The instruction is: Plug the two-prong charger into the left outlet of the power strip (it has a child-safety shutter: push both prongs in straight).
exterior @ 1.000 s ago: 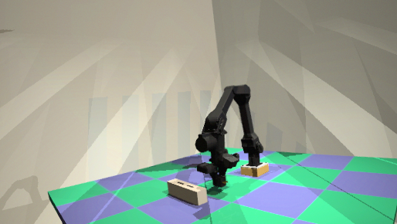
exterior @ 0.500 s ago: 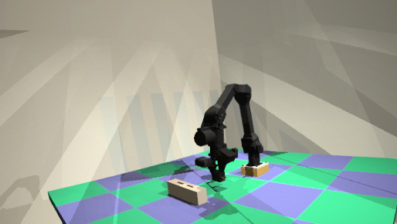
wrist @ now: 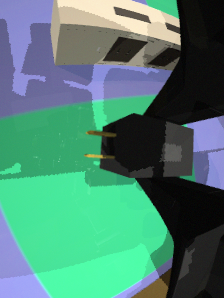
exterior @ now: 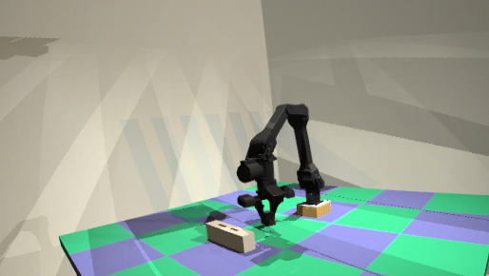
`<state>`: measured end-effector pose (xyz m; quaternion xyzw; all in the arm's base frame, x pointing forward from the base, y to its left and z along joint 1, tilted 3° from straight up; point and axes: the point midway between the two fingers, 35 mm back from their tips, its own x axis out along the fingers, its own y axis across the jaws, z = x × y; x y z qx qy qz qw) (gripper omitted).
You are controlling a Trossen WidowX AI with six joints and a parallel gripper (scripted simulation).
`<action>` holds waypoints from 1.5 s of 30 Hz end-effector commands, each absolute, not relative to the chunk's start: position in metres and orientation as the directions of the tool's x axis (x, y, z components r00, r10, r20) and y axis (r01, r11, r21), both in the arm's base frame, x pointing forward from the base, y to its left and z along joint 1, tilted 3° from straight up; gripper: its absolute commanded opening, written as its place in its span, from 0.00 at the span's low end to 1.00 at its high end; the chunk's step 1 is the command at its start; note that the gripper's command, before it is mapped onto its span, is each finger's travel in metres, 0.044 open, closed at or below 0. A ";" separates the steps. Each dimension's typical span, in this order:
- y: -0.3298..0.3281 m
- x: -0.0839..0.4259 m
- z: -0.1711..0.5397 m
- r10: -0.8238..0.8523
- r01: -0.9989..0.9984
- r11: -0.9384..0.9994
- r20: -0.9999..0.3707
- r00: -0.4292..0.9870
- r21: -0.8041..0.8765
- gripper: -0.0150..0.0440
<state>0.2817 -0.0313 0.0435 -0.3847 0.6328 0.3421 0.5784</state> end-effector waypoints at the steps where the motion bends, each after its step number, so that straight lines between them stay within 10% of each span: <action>1: -0.033 0.282 0.041 -0.083 -0.844 0.536 -0.996 -0.035 -0.015 0.25; 45: -0.051 0.278 0.020 -0.046 -0.269 0.963 -0.997 -0.064 -0.027 0.25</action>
